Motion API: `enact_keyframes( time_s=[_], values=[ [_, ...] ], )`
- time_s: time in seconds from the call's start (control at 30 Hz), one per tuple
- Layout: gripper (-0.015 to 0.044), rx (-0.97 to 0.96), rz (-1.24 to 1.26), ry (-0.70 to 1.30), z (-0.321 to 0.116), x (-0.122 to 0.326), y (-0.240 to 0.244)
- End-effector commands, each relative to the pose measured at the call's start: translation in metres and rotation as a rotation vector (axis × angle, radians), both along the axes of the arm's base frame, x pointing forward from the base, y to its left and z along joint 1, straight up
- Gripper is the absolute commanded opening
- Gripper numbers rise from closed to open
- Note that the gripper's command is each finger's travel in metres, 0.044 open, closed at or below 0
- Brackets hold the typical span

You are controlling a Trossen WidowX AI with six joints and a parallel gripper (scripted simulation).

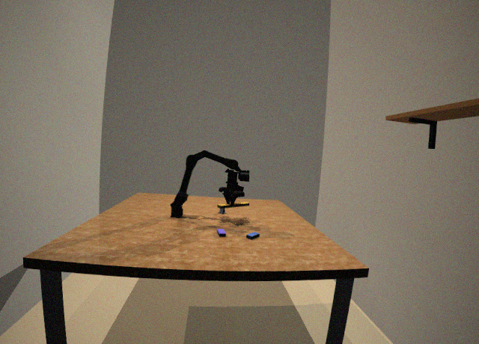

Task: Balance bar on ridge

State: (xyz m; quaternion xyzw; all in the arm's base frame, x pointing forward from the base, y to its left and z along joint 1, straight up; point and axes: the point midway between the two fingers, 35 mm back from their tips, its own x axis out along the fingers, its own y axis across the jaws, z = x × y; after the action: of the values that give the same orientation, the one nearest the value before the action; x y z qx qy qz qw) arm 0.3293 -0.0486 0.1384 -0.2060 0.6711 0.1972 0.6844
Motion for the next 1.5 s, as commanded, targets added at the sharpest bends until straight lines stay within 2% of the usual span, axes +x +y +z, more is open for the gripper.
enact_keyframes(
  time_s=[0.0,1.13,1.47],
  values=[
    [0.0,0.003,0.027,-0.005,0.003,-0.002,0.017],
    [0.0,0.008,0.275,-0.002,0.004,-0.05,0.141],
    [0.0,0.008,0.301,-0.001,-0.001,-0.056,0.151]
  ],
)
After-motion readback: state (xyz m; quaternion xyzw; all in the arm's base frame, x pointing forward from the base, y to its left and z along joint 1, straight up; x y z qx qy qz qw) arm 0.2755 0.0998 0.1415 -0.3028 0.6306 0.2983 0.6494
